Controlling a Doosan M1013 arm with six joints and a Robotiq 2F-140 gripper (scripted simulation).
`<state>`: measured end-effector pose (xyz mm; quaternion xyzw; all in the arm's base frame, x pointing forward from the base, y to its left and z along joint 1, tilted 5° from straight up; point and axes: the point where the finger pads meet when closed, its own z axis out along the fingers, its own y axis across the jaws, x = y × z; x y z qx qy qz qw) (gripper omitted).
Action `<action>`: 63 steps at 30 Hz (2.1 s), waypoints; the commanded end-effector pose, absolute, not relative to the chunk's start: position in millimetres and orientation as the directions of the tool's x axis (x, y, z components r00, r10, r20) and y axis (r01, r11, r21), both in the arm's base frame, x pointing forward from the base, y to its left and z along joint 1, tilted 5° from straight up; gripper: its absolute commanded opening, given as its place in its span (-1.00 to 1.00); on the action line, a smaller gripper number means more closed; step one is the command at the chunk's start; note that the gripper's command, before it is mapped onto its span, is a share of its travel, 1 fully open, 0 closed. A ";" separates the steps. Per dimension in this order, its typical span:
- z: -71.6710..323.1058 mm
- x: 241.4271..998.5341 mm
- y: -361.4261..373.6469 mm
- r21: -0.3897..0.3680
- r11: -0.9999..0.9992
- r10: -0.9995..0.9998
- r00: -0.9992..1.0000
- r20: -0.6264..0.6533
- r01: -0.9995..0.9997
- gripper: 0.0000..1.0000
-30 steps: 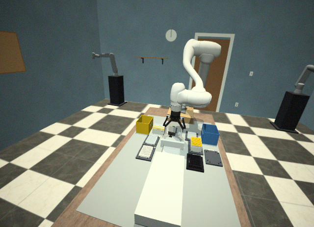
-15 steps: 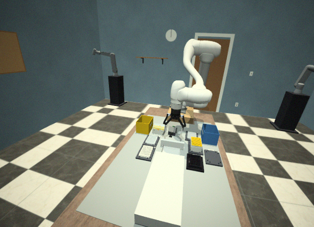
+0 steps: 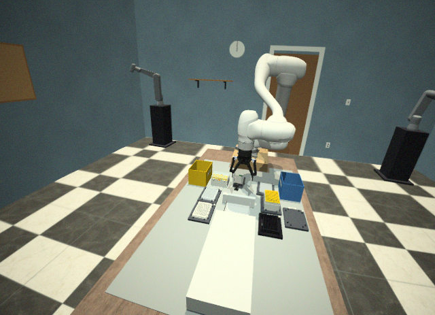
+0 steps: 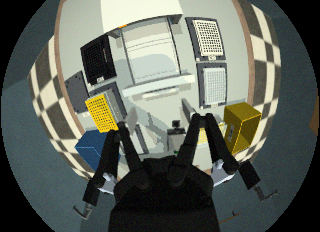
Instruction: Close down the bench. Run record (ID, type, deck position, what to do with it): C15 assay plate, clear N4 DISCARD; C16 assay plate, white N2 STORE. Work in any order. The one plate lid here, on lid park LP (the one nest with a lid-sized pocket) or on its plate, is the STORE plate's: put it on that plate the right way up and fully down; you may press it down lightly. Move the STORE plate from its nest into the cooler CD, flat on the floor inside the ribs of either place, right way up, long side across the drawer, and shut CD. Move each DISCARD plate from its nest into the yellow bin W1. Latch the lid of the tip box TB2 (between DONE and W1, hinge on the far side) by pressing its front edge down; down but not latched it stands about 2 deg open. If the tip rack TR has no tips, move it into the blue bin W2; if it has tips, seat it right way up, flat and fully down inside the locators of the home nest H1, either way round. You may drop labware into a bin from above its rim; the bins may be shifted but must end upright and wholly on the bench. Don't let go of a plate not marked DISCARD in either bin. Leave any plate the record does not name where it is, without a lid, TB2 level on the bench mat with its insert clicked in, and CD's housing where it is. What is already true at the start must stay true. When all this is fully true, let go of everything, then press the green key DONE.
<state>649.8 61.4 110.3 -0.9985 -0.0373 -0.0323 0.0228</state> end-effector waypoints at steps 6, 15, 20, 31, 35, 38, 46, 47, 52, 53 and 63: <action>110.6 629.1 76.0 -0.043 -0.997 0.066 0.996 0.066 0.069 0.33; 110.9 599.7 96.7 -0.043 -0.997 0.066 0.996 0.066 0.069 0.33; 111.1 583.3 108.2 -0.043 -0.997 0.066 0.996 0.066 0.069 0.33; 111.4 553.9 129.0 -0.043 -0.997 0.066 0.996 0.066 0.069 0.33; 111.5 540.8 138.2 -0.043 -0.997 0.066 0.996 0.066 0.069 0.33; 111.7 531.0 145.1 -0.043 -0.997 0.066 0.996 0.066 0.069 0.33; 111.9 511.4 158.9 -0.043 -0.997 0.066 0.996 0.066 0.069 0.33; 111.9 508.1 161.2 -0.043 -0.997 0.066 0.996 0.066 0.069 0.33; 112.1 491.8 172.8 -0.043 -0.997 0.066 0.996 0.066 0.069 0.33; 112.1 488.5 175.1 -0.043 -0.997 0.066 0.996 0.066 0.069 0.33; 112.4 462.4 193.5 -0.043 -0.997 0.066 0.996 0.066 0.069 0.33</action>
